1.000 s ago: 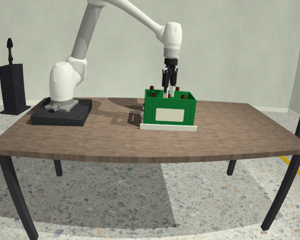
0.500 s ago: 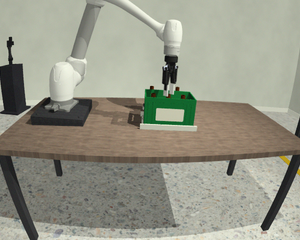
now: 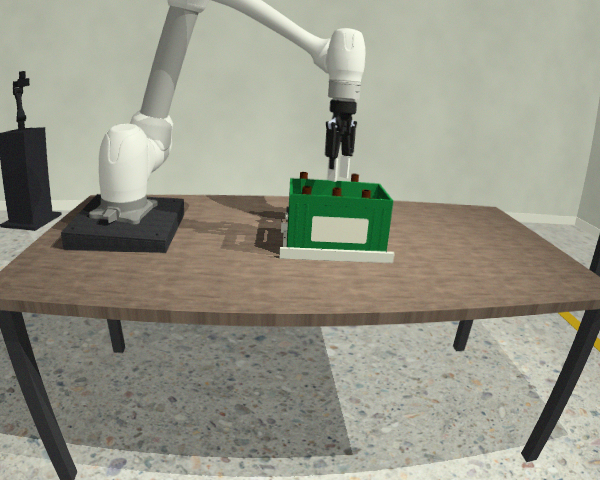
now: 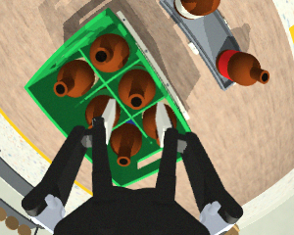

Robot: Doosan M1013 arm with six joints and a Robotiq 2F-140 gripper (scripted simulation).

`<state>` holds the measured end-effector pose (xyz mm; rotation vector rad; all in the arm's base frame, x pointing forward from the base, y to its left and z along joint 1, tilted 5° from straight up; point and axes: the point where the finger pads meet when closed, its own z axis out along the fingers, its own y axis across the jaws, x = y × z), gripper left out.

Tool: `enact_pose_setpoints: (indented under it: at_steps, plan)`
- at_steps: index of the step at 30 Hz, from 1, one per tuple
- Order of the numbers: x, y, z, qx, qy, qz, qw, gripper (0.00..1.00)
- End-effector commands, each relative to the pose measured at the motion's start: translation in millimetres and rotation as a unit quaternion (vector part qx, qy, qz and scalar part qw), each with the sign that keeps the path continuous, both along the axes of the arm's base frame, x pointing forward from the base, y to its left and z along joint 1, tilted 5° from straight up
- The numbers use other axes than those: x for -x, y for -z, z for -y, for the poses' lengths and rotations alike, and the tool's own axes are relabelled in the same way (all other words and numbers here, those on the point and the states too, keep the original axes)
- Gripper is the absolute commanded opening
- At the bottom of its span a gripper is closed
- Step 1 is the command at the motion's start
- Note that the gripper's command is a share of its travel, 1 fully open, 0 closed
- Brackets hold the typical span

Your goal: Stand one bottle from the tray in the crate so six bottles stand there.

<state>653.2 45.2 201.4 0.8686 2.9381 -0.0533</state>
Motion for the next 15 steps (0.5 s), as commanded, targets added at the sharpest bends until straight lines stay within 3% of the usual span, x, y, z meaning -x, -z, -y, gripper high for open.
enact_pose_setpoints:
  at_steps: [1, 15]
  plan:
    - [0, -4, 0, 0.000, 0.000, 0.000, 1.000, 0.38]
    - [2, -30, -2, 0.000, 0.000, 0.000, 1.000, 0.38]
